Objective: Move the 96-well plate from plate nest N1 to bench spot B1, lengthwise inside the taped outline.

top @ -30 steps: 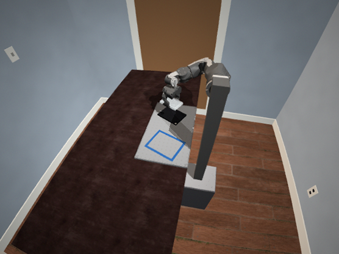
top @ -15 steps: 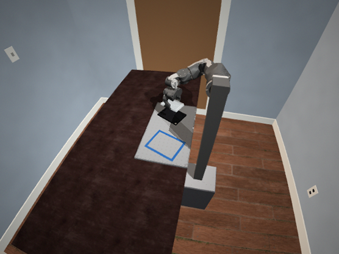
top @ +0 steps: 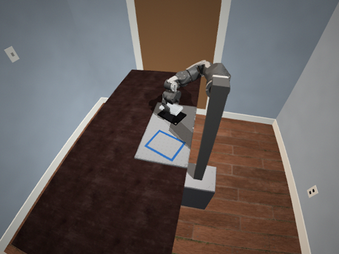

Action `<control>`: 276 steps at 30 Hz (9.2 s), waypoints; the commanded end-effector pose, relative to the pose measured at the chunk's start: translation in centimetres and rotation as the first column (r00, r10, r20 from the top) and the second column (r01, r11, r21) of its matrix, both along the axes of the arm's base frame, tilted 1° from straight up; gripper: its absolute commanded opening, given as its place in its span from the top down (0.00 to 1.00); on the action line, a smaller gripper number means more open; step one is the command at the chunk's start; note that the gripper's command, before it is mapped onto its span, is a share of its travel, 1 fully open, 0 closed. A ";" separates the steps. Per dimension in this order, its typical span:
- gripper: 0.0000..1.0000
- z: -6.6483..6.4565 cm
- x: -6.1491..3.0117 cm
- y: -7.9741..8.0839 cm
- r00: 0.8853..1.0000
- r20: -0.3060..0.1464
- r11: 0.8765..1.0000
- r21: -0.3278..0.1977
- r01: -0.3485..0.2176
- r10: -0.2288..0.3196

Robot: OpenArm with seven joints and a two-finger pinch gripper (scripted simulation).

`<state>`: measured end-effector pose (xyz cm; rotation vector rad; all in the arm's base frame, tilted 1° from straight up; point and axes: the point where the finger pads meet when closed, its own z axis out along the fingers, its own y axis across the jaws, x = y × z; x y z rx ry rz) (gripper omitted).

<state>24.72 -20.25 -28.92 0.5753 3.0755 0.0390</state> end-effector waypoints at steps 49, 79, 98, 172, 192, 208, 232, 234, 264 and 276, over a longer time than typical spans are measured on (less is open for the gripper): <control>1.00 -0.5 -0.33 10.2 1.000 0.000 1.000 -0.021 -0.013 0.013; 1.00 -0.9 -0.58 16.7 1.000 0.000 1.000 -0.023 -0.012 0.012; 1.00 -1.0 -0.73 20.8 1.000 0.000 1.000 -0.023 -0.012 0.012; 1.00 -7.9 -0.36 21.4 1.000 0.001 1.000 -0.024 -0.007 0.007; 1.00 -8.1 -0.66 21.3 1.000 -0.003 1.000 -0.026 -0.012 0.012; 1.00 -8.1 -0.79 21.3 1.000 -0.004 1.000 -0.027 -0.012 0.012; 1.00 -8.5 -0.77 21.5 1.000 -0.003 1.000 -0.021 -0.017 0.017; 1.00 -8.5 -0.77 21.5 1.000 -0.003 1.000 -0.021 -0.017 0.017; 1.00 -8.8 -0.42 21.5 1.000 0.002 1.000 -0.017 -0.013 0.013; 1.00 -8.6 -0.38 21.4 1.000 0.002 1.000 -0.021 -0.011 0.011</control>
